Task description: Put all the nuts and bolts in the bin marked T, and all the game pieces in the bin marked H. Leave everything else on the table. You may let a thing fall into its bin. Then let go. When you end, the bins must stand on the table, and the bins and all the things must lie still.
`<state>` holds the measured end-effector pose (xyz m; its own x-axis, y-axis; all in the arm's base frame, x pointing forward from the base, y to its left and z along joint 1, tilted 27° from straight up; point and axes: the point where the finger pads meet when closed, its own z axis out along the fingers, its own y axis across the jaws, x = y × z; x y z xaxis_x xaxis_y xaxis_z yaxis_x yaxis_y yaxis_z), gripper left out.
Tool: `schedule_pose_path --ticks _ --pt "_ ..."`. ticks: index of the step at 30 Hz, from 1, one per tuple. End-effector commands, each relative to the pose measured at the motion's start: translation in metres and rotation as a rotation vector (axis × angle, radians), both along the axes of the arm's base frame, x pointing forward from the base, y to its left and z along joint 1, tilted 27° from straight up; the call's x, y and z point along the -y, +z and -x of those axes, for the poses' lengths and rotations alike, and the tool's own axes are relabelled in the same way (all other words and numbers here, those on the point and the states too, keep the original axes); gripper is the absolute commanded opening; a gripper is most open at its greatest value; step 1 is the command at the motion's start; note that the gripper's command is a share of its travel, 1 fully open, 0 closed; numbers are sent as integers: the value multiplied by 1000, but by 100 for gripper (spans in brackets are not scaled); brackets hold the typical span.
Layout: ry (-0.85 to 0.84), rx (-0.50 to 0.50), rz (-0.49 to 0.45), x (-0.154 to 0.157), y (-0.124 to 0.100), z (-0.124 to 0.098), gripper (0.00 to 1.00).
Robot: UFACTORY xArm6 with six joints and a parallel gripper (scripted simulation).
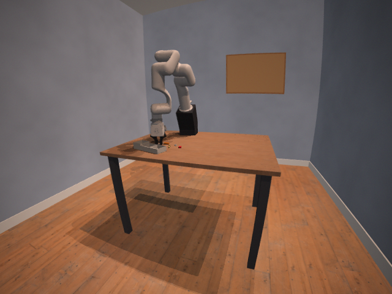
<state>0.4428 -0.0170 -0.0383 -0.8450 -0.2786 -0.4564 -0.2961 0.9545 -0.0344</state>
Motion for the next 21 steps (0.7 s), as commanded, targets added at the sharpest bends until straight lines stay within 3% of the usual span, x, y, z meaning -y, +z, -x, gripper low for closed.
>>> schedule_pose_path --ticks 1,11,21 --pt "0 1 0 0 1 -1 0" --pt "0 1 0 1 9 4 0" --pt "0 2 0 5 39 19 0"
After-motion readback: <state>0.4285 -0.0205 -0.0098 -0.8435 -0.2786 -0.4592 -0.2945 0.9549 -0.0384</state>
